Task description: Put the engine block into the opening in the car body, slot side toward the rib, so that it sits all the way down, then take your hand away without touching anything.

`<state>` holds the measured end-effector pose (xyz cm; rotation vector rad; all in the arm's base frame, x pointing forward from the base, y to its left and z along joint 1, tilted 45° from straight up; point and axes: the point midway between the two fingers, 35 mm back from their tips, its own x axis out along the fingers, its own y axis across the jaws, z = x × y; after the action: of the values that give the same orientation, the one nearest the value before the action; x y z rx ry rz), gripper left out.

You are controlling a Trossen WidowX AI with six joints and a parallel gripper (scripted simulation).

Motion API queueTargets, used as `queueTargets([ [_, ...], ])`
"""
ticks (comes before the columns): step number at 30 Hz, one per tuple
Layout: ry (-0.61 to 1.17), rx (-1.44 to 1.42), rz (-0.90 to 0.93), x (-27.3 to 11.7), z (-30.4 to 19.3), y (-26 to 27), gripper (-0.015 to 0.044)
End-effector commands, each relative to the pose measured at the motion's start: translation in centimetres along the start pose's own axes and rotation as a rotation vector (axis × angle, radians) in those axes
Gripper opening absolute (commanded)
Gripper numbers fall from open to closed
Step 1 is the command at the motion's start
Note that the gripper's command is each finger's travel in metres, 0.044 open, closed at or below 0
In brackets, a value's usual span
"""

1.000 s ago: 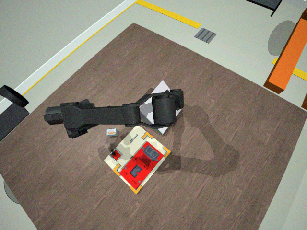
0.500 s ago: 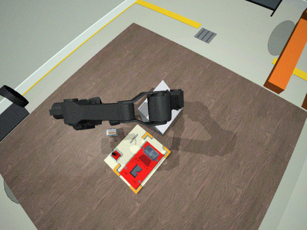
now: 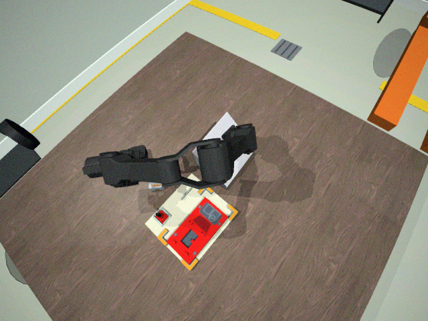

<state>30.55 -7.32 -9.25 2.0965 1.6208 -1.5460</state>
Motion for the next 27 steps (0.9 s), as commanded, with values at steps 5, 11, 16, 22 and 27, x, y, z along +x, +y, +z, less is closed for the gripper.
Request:
queueTargets([
  [5,0.011,0.012,0.002,2.4,0.2,-0.2,0.0440],
  [11,0.011,0.012,0.002,2.6,0.2,-0.2,0.0440],
  [16,0.011,0.012,0.002,3.4,0.2,-0.2,0.0440],
  [22,0.011,0.012,0.001,4.4,0.2,-0.2,0.0440],
  [27,0.012,0.012,0.001,5.2,0.2,-0.2,0.0440],
])
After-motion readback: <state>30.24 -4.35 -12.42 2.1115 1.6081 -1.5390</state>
